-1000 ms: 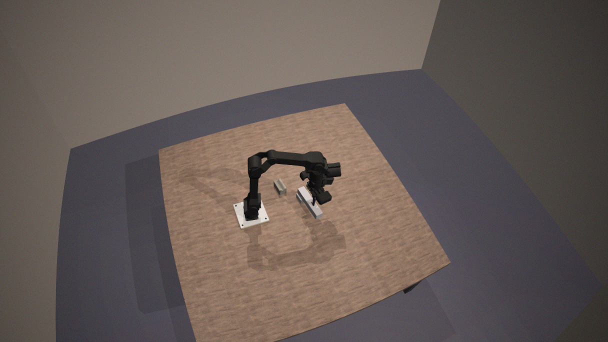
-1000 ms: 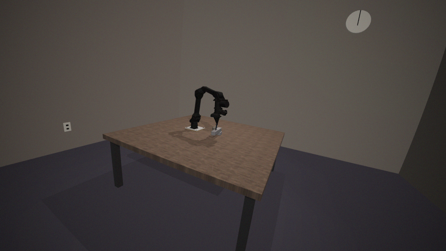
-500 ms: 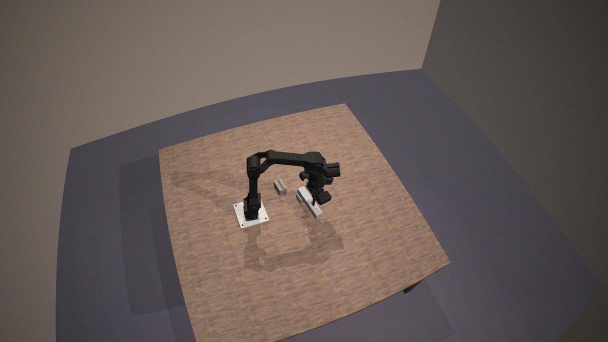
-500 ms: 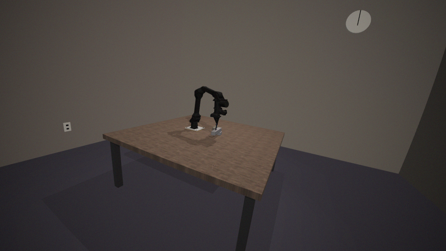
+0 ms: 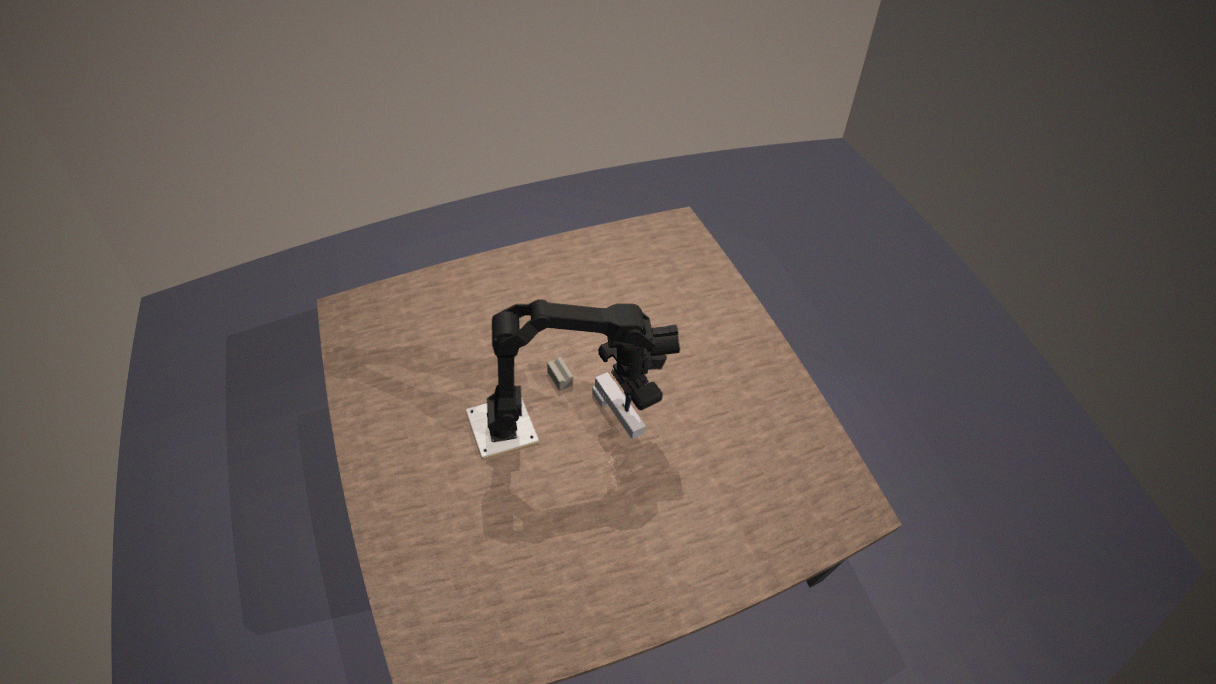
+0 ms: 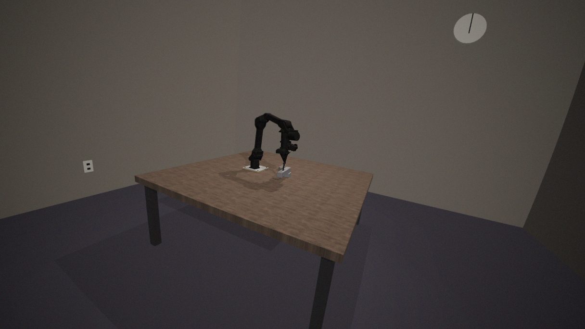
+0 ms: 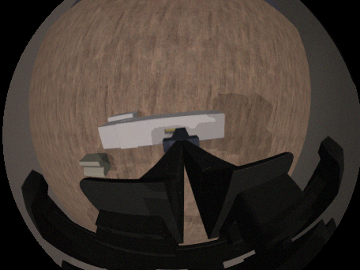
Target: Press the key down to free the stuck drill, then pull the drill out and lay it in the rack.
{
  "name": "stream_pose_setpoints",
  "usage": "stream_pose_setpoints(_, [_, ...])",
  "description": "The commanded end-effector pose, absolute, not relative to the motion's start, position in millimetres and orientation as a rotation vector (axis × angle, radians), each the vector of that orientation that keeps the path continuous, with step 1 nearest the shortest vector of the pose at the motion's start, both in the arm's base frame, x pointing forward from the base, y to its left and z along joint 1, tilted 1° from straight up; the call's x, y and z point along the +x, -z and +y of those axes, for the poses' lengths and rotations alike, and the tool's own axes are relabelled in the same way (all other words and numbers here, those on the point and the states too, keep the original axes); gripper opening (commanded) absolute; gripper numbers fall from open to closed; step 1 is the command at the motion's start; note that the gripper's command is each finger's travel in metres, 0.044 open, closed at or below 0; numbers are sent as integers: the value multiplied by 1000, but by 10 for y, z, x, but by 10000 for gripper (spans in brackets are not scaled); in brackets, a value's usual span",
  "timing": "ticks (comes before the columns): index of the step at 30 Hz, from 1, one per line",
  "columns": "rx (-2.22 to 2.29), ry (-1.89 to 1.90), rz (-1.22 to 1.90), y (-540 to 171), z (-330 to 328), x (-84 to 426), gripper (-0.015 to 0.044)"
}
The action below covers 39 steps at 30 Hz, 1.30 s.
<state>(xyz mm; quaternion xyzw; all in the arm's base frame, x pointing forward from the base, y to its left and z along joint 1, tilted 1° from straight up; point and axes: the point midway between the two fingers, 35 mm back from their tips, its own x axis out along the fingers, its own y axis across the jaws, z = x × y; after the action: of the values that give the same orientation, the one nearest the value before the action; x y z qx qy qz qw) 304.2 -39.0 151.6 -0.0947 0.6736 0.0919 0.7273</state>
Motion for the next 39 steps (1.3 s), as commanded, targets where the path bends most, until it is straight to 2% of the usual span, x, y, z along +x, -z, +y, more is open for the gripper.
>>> stream_pose_setpoints(1, [-201, -203, 1542, -1326, -427, 2984, 0])
stream_pose_setpoints(36, [-201, -203, 1542, -1191, -447, 2988, 0])
stream_pose_setpoints(39, [-201, -203, 1542, -1293, -447, 3009, 79])
